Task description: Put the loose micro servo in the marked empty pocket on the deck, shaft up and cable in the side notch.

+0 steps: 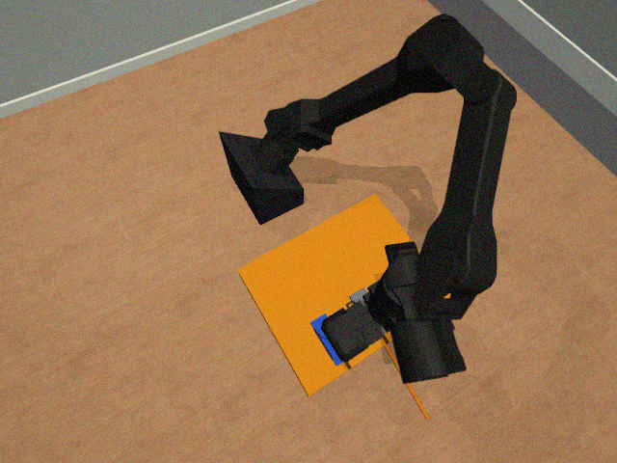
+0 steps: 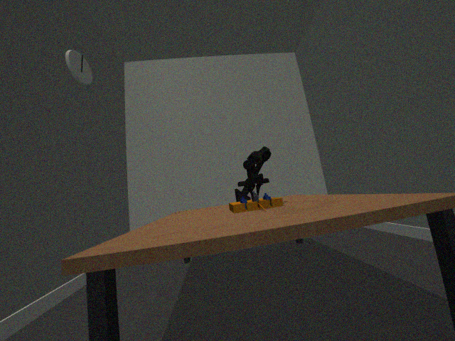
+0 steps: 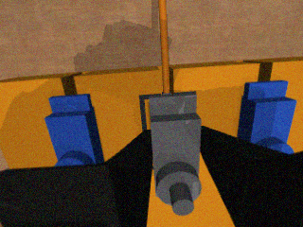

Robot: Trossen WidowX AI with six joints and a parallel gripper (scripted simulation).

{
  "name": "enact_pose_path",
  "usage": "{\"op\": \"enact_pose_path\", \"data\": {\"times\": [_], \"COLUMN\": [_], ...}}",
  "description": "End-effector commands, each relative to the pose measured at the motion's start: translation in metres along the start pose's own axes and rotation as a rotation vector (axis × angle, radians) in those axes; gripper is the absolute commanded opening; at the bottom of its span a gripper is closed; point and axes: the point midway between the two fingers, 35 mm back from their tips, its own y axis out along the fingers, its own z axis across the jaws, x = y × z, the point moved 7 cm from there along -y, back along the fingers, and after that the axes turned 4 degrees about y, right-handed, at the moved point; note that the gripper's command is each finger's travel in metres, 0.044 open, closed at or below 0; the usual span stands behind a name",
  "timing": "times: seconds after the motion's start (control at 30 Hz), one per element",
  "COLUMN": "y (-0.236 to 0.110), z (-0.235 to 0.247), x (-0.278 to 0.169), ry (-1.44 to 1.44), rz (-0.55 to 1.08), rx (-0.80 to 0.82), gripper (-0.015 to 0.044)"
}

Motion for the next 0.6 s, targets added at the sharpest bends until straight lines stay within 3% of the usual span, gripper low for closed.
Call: {"op": "enact_pose_path", "data": {"times": [0.0,0.57], "y": [0.003,0.020], "z": [0.000,0.000], "x": [0.000,0.000], "ry": [0.004,0.004], "rz": [-0.001,-0.002], "rx": [0.002,0.003], "gripper": [0.0000,0.0000]}}
